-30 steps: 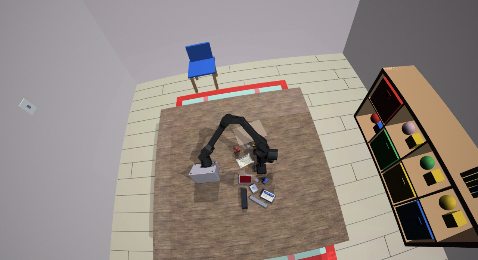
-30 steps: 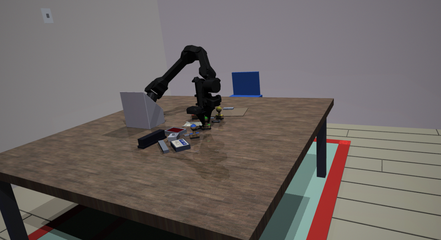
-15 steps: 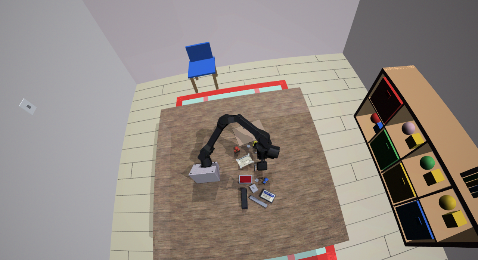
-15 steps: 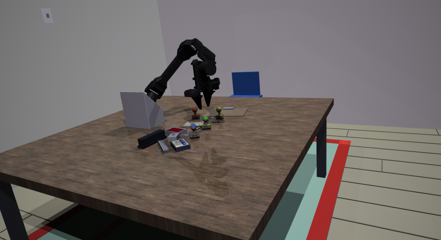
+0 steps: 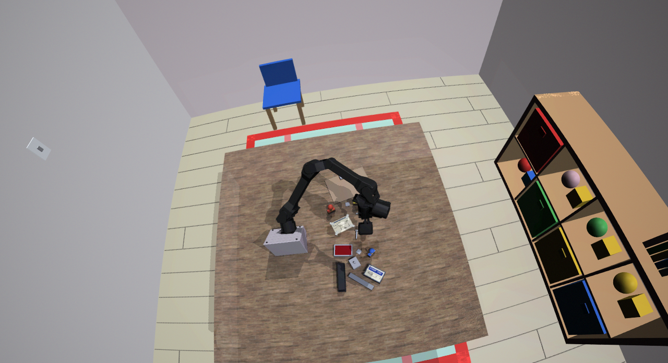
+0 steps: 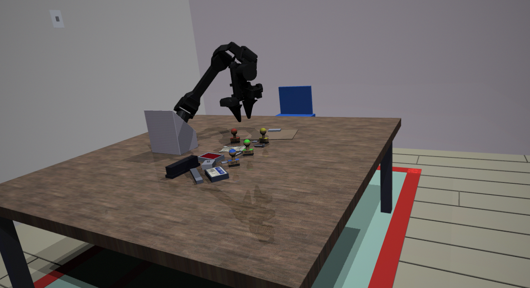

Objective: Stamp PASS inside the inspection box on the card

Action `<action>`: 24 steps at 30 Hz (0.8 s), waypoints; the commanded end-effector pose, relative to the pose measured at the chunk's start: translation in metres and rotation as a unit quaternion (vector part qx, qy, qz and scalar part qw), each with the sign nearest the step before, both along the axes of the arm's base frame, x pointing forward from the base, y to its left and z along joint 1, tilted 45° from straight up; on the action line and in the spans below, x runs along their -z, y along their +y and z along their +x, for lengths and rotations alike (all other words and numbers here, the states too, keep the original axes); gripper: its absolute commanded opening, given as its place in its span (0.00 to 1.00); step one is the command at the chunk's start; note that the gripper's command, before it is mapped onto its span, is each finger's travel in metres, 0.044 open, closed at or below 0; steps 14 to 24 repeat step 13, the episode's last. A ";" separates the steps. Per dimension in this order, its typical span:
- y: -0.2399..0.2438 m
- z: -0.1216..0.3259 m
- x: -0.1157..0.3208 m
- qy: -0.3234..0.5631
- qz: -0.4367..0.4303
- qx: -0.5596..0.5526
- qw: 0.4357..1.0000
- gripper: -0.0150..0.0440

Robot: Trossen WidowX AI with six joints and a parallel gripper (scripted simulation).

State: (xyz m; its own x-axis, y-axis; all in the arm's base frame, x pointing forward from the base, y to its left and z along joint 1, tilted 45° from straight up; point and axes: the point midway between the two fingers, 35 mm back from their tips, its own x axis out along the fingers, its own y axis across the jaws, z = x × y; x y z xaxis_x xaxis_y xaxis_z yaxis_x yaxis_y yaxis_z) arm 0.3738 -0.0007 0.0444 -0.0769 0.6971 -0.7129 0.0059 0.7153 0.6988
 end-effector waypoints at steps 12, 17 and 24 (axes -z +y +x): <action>0.000 0.000 0.000 0.000 0.000 0.000 1.000 0.69; 0.000 0.000 0.000 0.000 0.000 0.000 1.000 0.69; 0.000 0.000 0.000 0.000 0.000 0.000 1.000 0.69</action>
